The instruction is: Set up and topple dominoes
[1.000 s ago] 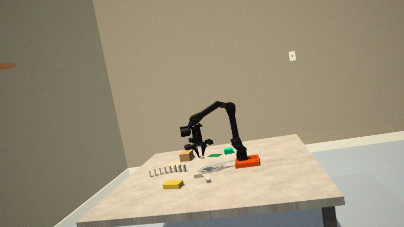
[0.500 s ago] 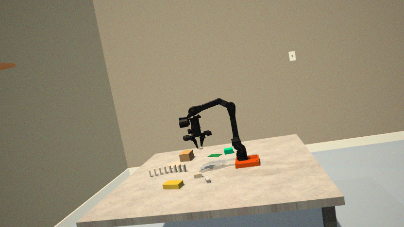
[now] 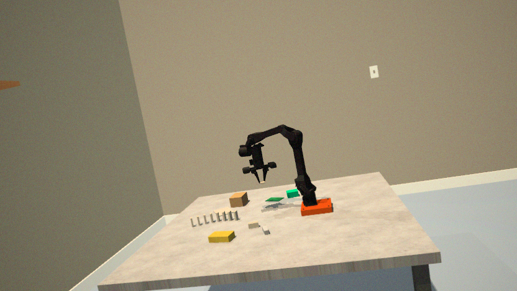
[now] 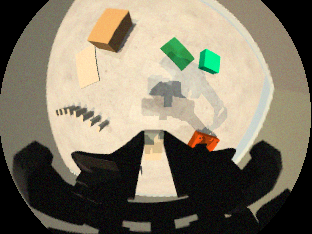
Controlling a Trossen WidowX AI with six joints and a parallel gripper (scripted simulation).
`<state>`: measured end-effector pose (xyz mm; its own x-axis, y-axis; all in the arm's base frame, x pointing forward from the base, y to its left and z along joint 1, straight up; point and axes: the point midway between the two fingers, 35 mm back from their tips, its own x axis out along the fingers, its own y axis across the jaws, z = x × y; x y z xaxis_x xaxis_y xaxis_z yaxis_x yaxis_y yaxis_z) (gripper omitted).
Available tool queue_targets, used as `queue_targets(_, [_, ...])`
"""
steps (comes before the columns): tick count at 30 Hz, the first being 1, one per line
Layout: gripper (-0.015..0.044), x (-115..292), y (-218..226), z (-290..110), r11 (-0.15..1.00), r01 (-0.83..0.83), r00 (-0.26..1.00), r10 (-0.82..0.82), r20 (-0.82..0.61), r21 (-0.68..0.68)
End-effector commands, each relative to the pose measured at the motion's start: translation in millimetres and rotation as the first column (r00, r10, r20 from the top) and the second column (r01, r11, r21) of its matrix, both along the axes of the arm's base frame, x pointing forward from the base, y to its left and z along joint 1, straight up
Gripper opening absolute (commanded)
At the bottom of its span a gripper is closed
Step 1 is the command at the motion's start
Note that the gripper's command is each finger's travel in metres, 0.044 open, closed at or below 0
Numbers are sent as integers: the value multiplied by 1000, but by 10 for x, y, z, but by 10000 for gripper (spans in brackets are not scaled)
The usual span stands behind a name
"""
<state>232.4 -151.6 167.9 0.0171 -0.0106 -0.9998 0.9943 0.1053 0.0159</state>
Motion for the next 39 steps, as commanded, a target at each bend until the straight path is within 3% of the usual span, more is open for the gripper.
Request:
queue_targets(1, [107, -46, -60, -7, 1000, 0, 1000, 0, -8, -1])
queue_targets(9, [107, -213, -6, -248, 987, 106, 972, -128, -198, -119])
queue_targets(20, [107, -438, 36, -466, 906, 148, 883, -302, -359, -397])
queue_targets(28, [107, -542, 21, -514, 780, 105, 843, -399, -361, -617])
queue_targets(39, [107, -557, 36, -522, 531, 8, 870, -422, -256, -847])
